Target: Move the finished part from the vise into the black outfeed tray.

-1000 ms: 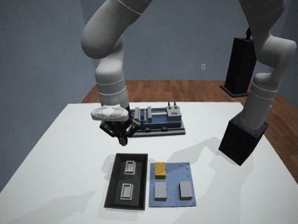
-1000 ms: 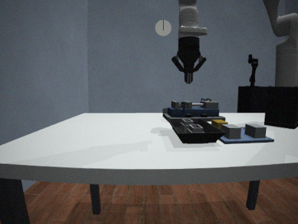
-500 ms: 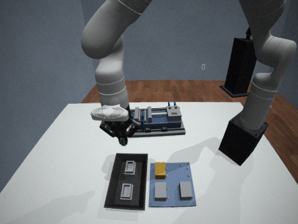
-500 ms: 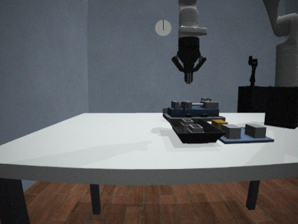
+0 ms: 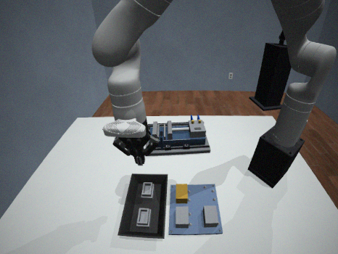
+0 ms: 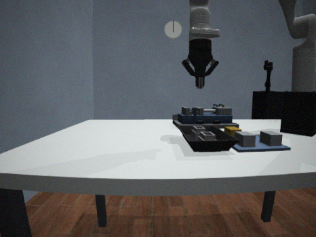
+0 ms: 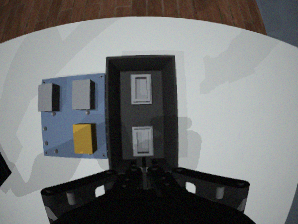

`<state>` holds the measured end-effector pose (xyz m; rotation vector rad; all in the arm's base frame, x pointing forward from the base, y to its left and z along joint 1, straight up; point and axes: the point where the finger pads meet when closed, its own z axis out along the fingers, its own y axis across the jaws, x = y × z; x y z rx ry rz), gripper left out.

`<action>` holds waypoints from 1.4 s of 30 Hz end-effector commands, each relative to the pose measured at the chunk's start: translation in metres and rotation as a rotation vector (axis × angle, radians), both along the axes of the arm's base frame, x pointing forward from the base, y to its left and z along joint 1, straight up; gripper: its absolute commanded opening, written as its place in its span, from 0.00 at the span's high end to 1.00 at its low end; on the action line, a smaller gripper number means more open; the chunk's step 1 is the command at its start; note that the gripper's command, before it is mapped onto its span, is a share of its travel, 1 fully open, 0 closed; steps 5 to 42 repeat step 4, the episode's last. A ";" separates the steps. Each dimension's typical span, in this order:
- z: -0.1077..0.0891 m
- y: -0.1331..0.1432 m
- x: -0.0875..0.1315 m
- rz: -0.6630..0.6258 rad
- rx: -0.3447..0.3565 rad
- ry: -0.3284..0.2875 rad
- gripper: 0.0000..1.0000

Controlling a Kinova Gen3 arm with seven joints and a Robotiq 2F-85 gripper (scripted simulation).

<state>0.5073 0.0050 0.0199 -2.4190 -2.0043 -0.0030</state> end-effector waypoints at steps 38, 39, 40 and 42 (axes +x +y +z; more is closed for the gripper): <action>0.001 0.000 0.001 0.000 0.000 -0.002 1.00; 0.001 0.000 0.001 0.000 0.000 -0.002 1.00; 0.001 0.000 0.001 0.000 0.000 -0.002 1.00; 0.001 0.000 0.001 0.000 0.000 -0.002 1.00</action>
